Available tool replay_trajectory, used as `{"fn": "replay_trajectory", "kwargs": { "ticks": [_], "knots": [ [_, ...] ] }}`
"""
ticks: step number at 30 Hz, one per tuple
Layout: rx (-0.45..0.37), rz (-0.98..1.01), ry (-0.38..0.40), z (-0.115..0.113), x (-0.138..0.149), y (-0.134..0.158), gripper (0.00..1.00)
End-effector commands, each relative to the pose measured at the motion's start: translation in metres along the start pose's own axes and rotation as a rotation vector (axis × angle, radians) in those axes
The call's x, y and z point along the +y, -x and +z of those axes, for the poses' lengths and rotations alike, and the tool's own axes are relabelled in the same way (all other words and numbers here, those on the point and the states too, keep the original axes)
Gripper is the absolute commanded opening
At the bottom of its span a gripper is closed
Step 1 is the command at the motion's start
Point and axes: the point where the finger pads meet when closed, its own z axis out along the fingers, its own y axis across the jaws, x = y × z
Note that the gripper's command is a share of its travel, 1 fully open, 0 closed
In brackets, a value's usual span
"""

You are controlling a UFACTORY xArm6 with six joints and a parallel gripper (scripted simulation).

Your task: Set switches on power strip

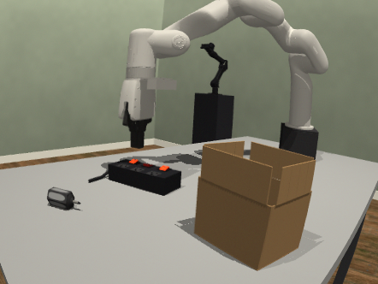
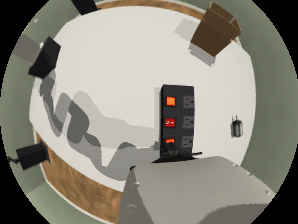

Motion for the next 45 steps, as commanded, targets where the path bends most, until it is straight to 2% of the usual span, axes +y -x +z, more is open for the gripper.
{"fn": "replay_trajectory", "kwargs": {
  "ticks": [1,23,45],
  "knots": [
    [-0.003,0.000,0.006,0.001,0.002,0.001,0.00],
    [-0.003,0.000,0.006,0.024,0.003,0.001,0.00],
    [-0.003,0.000,0.006,0.026,0.003,0.002,0.00]
  ]
}}
